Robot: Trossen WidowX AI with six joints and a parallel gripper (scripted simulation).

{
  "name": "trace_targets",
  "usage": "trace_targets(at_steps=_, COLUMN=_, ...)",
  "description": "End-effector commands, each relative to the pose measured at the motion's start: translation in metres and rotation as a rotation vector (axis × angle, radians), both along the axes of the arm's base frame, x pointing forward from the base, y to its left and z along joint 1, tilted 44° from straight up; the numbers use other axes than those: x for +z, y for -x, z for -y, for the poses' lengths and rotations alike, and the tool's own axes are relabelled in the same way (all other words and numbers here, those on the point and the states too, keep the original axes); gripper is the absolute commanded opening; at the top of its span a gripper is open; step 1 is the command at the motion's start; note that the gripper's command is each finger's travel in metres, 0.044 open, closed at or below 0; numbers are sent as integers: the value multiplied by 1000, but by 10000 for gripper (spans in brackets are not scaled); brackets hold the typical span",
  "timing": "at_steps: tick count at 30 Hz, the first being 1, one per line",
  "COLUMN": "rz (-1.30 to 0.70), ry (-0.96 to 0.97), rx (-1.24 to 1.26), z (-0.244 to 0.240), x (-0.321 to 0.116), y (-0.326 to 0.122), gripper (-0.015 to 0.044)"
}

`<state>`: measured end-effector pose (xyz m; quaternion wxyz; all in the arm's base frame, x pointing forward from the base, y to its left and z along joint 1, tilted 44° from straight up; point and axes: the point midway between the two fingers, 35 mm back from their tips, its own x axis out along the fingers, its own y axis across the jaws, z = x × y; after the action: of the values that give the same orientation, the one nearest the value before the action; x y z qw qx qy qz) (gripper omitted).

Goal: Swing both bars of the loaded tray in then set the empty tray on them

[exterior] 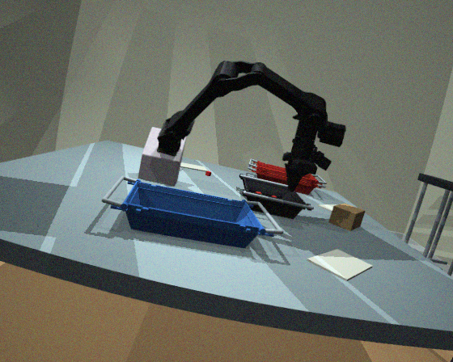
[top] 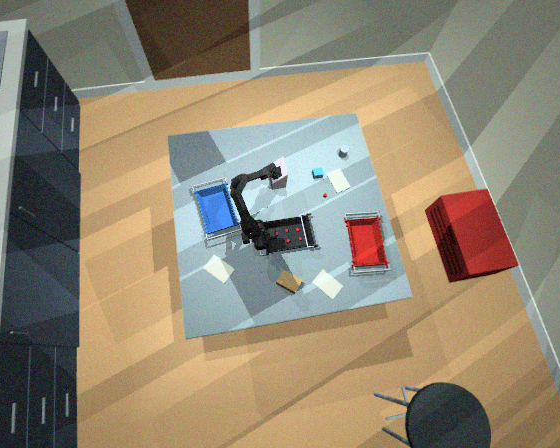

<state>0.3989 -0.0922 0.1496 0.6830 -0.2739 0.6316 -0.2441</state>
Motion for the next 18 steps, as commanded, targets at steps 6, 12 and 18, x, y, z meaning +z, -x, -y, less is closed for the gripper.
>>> trace_targets(at_steps=6, rz=4, ry=12, rx=-1, z=19, x=-15, y=-8, gripper=85)
trace_targets(at_steps=12, rz=4, ry=14, rx=-1, z=39, x=-36, y=-9, gripper=85)
trace_targets(at_steps=18, rz=4, ry=15, rx=-1, z=44, x=-40, y=-9, gripper=85)
